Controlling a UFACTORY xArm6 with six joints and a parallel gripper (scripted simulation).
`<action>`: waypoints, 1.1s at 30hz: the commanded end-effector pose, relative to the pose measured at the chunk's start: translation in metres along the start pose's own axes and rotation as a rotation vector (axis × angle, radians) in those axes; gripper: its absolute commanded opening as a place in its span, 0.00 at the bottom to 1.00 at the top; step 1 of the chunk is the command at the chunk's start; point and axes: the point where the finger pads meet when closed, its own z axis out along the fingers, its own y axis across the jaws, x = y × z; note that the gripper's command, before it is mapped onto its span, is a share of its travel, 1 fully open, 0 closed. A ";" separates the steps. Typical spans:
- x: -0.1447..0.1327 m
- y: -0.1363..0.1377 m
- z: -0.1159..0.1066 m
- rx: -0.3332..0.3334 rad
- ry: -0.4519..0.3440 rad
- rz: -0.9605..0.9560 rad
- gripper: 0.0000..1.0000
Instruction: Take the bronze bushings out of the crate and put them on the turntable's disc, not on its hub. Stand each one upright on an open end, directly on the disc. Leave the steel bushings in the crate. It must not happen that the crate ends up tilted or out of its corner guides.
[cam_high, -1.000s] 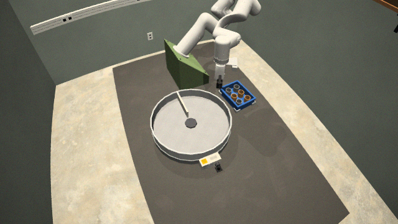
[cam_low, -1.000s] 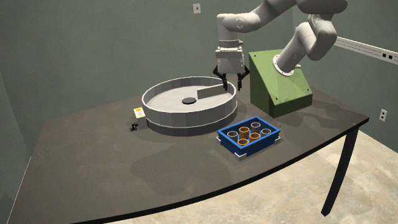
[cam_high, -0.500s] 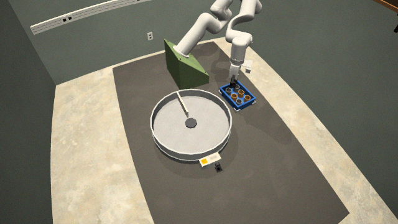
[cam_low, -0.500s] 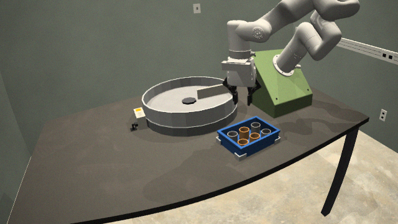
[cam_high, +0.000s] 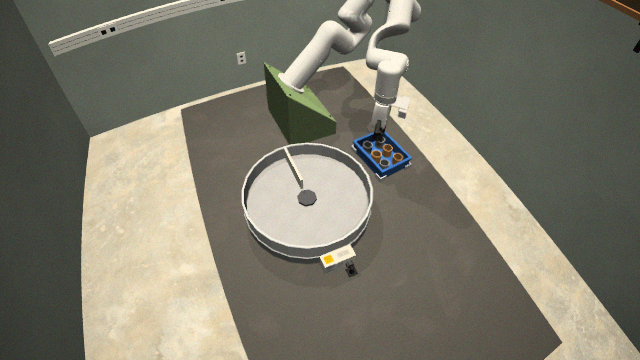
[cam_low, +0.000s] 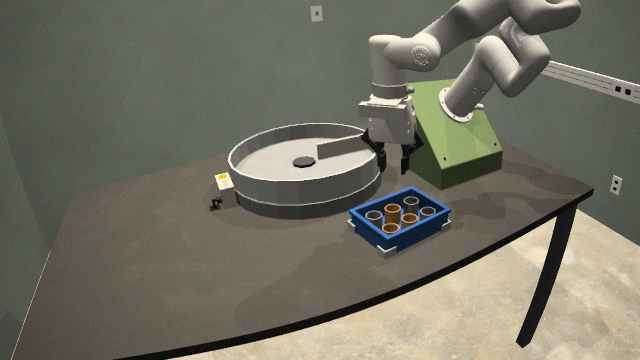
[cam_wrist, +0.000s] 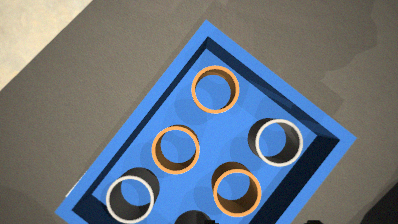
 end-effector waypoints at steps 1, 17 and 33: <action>0.001 0.000 -0.001 -0.002 0.002 -0.001 0.48; 0.005 0.001 -0.001 -0.006 -0.002 -0.001 0.48; 0.005 0.001 0.007 -0.006 -0.002 -0.001 0.48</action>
